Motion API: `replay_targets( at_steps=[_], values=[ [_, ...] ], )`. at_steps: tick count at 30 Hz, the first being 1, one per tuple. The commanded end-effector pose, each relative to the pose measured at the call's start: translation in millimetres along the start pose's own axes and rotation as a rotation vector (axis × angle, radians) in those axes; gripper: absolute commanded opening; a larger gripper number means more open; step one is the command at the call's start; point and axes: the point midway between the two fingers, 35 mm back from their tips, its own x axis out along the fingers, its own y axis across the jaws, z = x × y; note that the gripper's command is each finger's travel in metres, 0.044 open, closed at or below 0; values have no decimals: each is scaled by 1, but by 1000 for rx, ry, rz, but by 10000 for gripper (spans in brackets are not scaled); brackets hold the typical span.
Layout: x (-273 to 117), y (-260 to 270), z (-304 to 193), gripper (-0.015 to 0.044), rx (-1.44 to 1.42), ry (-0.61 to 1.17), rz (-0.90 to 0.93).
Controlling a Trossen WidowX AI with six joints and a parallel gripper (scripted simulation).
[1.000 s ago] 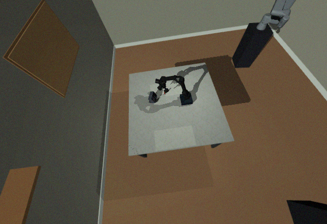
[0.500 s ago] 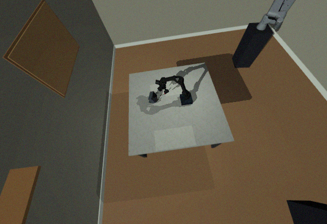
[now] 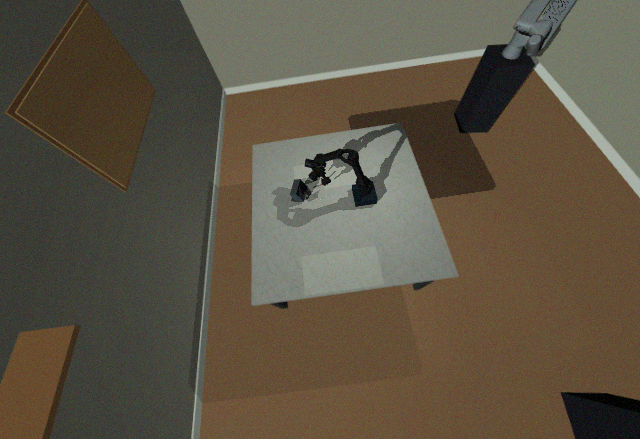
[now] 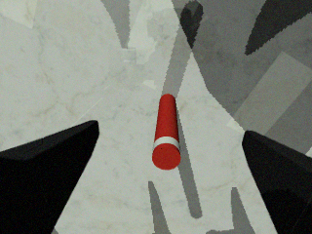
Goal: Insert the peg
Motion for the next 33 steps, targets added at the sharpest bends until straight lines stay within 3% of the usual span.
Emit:
replay_targets(
  at_steps=[1, 9, 24, 33],
  values=[
    [7, 1, 0, 440, -3, -3, 1],
    [17, 2, -1, 440, -3, -3, 1],
    [14, 2, -1, 46, 0, 1, 1],
    [12, 1, -1, 0, -1, 1, 1]
  ],
)
